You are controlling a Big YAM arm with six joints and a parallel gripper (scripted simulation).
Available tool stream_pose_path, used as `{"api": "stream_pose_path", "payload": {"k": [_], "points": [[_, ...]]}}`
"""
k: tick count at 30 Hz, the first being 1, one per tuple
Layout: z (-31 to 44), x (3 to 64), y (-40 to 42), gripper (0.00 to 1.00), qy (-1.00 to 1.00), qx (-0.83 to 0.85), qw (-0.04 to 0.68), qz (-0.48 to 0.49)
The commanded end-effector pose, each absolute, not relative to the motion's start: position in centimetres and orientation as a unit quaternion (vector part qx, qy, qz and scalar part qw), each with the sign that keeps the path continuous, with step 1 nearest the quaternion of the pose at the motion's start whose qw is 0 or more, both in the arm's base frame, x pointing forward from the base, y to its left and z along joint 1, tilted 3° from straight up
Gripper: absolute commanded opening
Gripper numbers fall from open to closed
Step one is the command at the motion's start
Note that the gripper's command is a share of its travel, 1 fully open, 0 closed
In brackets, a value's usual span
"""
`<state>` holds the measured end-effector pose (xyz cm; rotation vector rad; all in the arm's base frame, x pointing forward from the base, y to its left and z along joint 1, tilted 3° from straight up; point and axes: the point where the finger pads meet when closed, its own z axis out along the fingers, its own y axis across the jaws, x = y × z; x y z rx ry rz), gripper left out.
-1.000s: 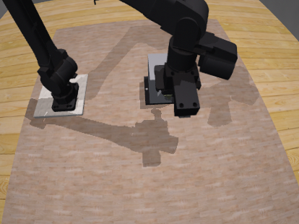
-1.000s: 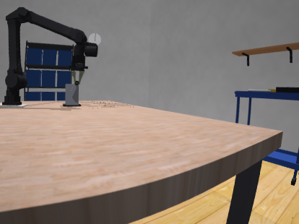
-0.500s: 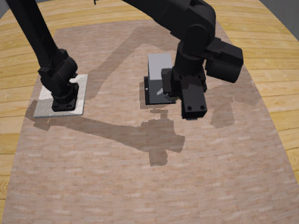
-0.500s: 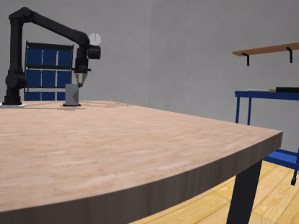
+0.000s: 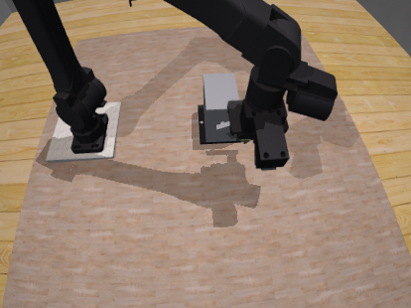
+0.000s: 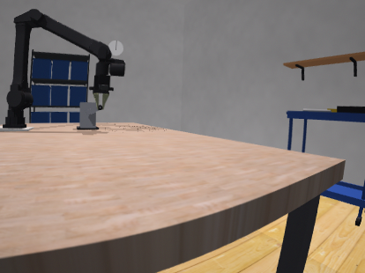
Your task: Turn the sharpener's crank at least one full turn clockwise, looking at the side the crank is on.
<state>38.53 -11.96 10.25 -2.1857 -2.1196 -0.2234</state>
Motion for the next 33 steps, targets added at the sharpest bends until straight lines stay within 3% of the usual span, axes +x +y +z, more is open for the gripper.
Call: {"api": "stream_pose_path", "payload": {"k": [1,33], "points": [[10.2,40.0,-11.8,0.15,-0.694,-0.714,0.037,-0.078],[5.0,38.6,-11.8,0.15,-0.693,-0.715,0.049,-0.073]]}}
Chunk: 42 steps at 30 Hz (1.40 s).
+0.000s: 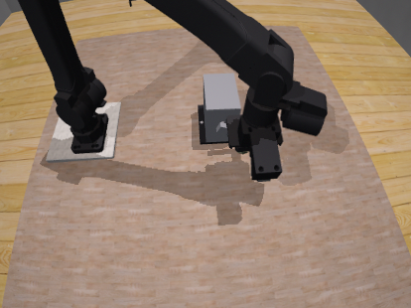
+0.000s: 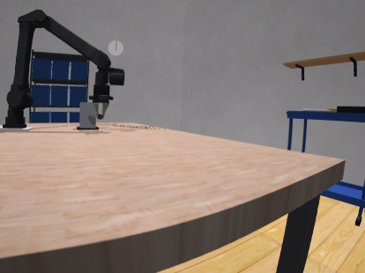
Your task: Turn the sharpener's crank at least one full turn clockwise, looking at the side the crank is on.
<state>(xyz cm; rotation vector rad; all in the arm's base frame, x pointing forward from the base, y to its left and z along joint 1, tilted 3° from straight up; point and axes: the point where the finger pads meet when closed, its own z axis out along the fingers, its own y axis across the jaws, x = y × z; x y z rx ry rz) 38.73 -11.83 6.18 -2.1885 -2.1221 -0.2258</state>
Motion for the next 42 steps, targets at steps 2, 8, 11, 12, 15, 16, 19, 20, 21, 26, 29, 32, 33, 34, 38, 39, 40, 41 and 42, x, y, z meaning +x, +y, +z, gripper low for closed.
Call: {"api": "stream_pose_path", "payload": {"k": [2,8,11,12,15,16,19,20,21,26,29,32,33,34,38,39,40,41,42], "points": [[5.0,38.6,-11.8,0.15,-0.693,-0.715,0.049,-0.073],[4.2,38.1,-12.0,0.15,-0.694,-0.715,0.048,-0.074],[3.8,37.8,-12.0,0.15,-0.694,-0.715,0.048,-0.074],[3.7,37.7,-12.0,0.15,-0.694,-0.715,0.048,-0.074],[3.4,37.4,-12.0,0.15,-0.693,-0.715,0.048,-0.073],[3.3,37.3,-12.1,0.15,-0.693,-0.715,0.048,-0.073],[3.2,37.1,-12.1,0.15,-0.693,-0.715,0.048,-0.073],[3.1,37.1,-11.8,0.15,-0.695,-0.714,0.048,-0.073],[3.0,36.9,-11.9,0.15,-0.694,-0.714,0.048,-0.073],[3.4,36.5,-12.1,0.15,-0.694,-0.715,0.038,-0.078],[3.4,36.2,-12.0,0.15,-0.695,-0.714,0.035,-0.079],[3.2,35.7,-12.1,0.15,-0.694,-0.715,0.035,-0.078],[3.2,35.6,-12.1,0.15,-0.694,-0.715,0.034,-0.079],[3.2,35.4,-12.1,0.15,-0.694,-0.715,0.034,-0.079],[3.0,34.9,-11.9,0.15,-0.693,-0.715,0.041,-0.076],[3.3,34.9,-12.0,0.15,-0.694,-0.715,0.035,-0.078],[3.2,34.9,-12.1,0.15,-0.694,-0.715,0.033,-0.079],[3.2,34.6,-12.0,0.15,-0.694,-0.715,0.036,-0.078],[3.2,34.3,-11.9,0.15,-0.694,-0.715,0.037,-0.077]]}}
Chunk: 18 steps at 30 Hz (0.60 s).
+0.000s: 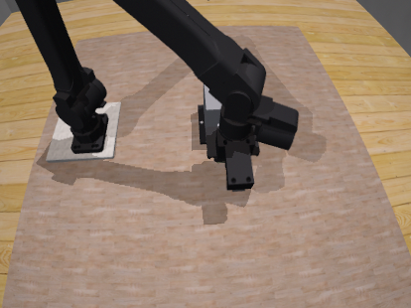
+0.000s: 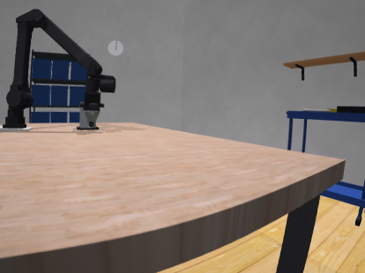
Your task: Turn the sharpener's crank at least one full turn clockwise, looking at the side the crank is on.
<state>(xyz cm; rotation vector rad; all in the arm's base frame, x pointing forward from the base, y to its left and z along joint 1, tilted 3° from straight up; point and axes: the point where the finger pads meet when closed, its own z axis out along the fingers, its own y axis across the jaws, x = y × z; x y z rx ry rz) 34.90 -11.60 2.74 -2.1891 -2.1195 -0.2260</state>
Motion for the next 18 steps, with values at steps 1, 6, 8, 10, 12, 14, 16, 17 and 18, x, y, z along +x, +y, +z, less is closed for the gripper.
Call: {"api": "stream_pose_path", "payload": {"k": [1,6,8,10,12,14,16,17,18], "points": [[3.1,34.2,-12.0,0.15,-0.694,-0.715,0.036,-0.078],[3.1,33.5,-11.9,0.15,-0.694,-0.715,0.037,-0.077],[3.1,33.2,-11.9,0.15,-0.694,-0.715,0.037,-0.077],[3.1,33.0,-11.9,0.15,-0.694,-0.715,0.038,-0.077],[3.0,32.9,-11.5,0.15,-0.697,-0.712,0.041,-0.075],[3.2,32.4,-11.8,0.15,-0.693,-0.715,0.041,-0.076],[3.2,32.0,-11.7,0.15,-0.693,-0.715,0.043,-0.075],[3.3,31.9,-11.7,0.15,-0.693,-0.715,0.043,-0.075],[3.3,31.7,-11.7,0.15,-0.693,-0.715,0.043,-0.075]]}}
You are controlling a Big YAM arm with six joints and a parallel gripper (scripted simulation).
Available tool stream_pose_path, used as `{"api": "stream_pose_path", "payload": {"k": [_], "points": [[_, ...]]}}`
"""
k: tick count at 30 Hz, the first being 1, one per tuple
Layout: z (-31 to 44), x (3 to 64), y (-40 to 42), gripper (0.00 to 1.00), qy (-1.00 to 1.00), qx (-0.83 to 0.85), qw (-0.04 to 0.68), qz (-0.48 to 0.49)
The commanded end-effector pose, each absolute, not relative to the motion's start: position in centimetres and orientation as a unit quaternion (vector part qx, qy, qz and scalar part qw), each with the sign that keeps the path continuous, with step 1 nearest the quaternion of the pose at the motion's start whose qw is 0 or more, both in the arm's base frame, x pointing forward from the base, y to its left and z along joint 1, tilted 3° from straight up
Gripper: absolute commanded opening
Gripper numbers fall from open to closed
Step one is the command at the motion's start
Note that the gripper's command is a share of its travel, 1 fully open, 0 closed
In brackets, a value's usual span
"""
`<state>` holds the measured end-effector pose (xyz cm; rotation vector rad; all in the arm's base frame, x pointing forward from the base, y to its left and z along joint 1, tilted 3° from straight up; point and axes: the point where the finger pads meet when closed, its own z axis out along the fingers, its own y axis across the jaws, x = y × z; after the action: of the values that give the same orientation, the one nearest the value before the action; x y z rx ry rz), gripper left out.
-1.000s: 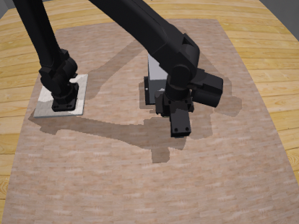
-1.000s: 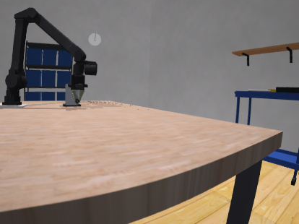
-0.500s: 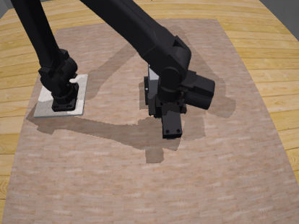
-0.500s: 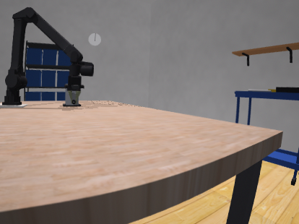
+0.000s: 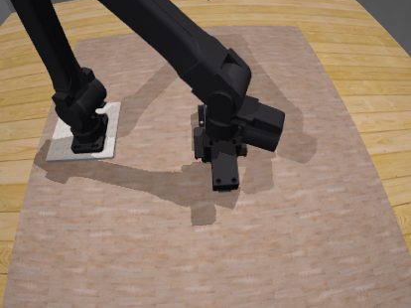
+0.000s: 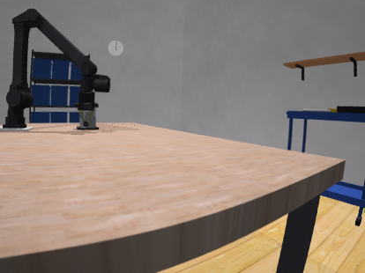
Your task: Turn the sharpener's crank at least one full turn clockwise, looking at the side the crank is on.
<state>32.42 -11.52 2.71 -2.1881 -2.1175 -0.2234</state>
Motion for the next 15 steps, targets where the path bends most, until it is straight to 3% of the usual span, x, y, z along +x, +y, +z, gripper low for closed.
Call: {"api": "stream_pose_path", "payload": {"k": [1,15], "points": [[3.4,31.6,-11.7,0.15,-0.693,-0.715,0.043,-0.075],[4.2,30.0,-11.6,0.15,-0.693,-0.715,0.044,-0.075]]}}
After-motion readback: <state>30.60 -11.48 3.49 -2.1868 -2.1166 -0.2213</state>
